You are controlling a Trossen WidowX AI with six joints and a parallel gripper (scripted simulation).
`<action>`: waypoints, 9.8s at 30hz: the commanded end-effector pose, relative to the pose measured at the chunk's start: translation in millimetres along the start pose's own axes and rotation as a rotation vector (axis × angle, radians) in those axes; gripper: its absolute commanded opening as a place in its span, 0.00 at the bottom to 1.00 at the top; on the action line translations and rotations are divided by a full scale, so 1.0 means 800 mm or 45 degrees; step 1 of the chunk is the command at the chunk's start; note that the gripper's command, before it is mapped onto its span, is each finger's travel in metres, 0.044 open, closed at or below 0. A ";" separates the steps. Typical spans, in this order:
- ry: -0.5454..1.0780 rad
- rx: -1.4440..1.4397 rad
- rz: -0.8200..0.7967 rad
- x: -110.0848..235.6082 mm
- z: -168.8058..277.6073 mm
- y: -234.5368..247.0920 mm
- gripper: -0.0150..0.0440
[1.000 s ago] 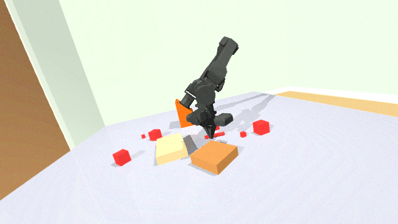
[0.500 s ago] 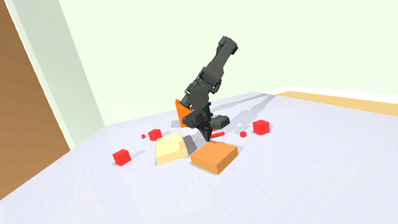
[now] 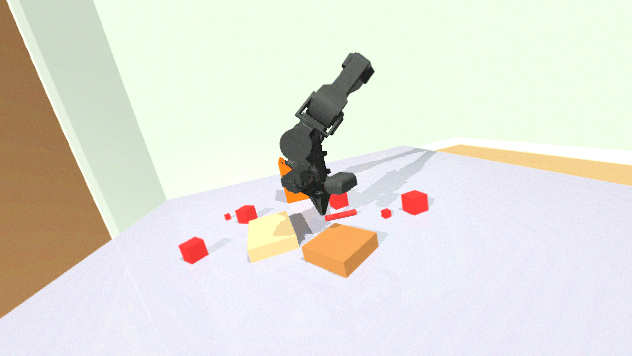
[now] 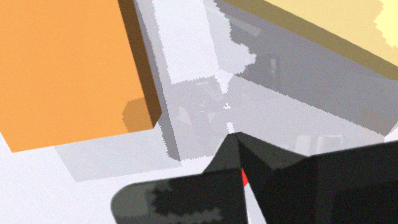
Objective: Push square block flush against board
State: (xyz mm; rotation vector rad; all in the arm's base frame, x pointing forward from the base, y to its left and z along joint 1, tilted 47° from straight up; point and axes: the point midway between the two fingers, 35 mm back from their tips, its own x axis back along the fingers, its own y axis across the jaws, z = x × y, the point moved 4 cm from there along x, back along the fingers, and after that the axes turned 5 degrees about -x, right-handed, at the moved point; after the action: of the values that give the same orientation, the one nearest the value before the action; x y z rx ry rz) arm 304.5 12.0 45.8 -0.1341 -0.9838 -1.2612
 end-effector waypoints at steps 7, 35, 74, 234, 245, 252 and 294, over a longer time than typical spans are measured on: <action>-0.040 -0.050 -0.038 0.034 -0.025 0.004 0.25; -0.032 -0.695 -0.032 -0.030 -0.244 -0.084 0.25; -0.031 -0.697 -0.031 -0.031 -0.194 -0.055 0.25; -0.043 1.505 0.016 0.035 -0.104 -0.207 0.25; -0.039 1.827 0.016 0.031 -0.089 -0.226 0.25; -0.038 1.835 0.011 -0.038 -0.089 -0.225 0.25; -0.043 1.834 0.017 -0.036 -0.097 -0.171 0.25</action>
State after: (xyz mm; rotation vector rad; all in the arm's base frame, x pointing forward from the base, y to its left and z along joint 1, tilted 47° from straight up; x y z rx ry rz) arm 225.1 -61.8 -79.4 0.9420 -1.6730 -0.3074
